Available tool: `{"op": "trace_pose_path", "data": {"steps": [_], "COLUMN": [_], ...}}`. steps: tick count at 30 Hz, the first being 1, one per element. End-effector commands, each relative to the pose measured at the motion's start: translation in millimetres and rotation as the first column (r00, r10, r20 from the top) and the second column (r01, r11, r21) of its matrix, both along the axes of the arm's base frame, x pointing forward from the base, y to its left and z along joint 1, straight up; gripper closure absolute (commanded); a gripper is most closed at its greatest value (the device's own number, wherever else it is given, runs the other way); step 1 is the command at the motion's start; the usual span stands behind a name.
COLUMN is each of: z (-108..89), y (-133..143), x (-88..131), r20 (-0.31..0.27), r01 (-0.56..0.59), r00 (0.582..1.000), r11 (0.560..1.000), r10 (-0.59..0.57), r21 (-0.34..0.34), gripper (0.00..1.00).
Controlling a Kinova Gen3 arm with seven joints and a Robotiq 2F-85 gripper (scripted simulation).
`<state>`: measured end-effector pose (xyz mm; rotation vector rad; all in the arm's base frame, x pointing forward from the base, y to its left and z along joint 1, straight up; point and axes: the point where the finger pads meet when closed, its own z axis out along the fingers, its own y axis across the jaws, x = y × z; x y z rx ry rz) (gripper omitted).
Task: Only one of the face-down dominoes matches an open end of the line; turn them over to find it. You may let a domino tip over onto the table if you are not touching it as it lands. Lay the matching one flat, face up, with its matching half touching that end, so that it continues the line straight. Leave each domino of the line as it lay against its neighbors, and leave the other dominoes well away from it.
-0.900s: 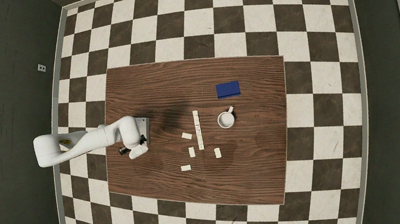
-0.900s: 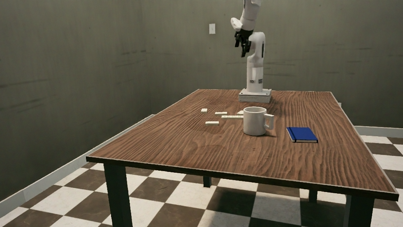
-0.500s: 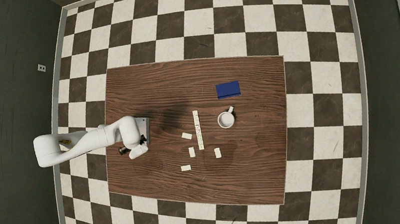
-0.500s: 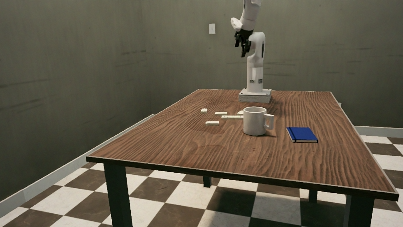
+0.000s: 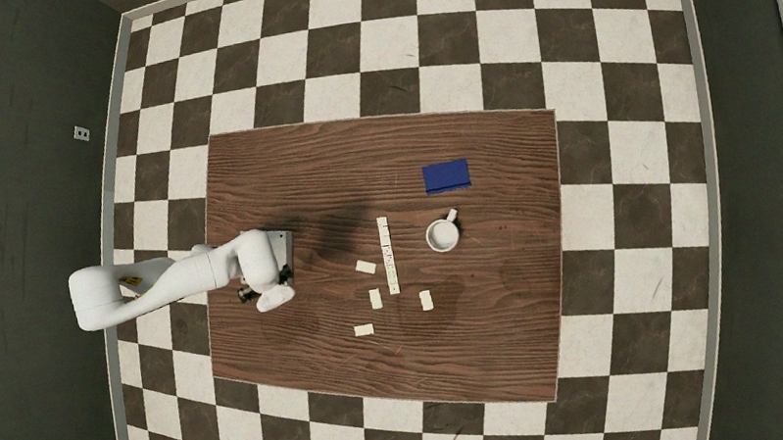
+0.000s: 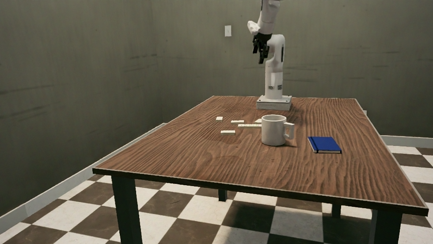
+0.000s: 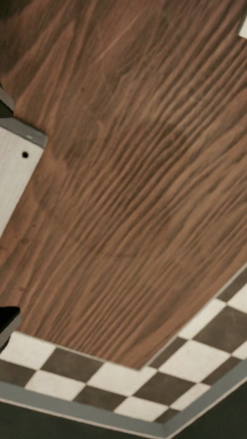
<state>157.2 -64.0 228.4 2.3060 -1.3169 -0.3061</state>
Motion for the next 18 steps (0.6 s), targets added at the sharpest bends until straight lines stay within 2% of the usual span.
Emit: {"op": "trace_pose_path", "data": {"steps": [1, 5, 7, 9, 13, 18], "z": [-10.7, -33.1, -33.1, -45.8, -71.6, -99.0], "y": [3, 10, 10, 14, 23, 32], "x": [14, 43, 43, 61, 99, 144], "r20": [0.046, 0.136, 0.136, 0.186, 0.279, 0.361], "r01": [0.044, 0.145, 0.145, 0.206, 0.336, 0.479], "r00": [0.998, 0.98, 0.98, 0.959, 0.894, 0.779], "r11": [0.999, 0.989, 0.989, 0.977, 0.936, 0.858], "r10": [-0.045, -0.147, -0.147, -0.211, -0.351, -0.512], "r21": [0.005, 0.028, 0.028, 0.047, 0.101, 0.184], "gripper": [0.0, 0.0, 0.0, 0.0, 0.0, 0.0]}}
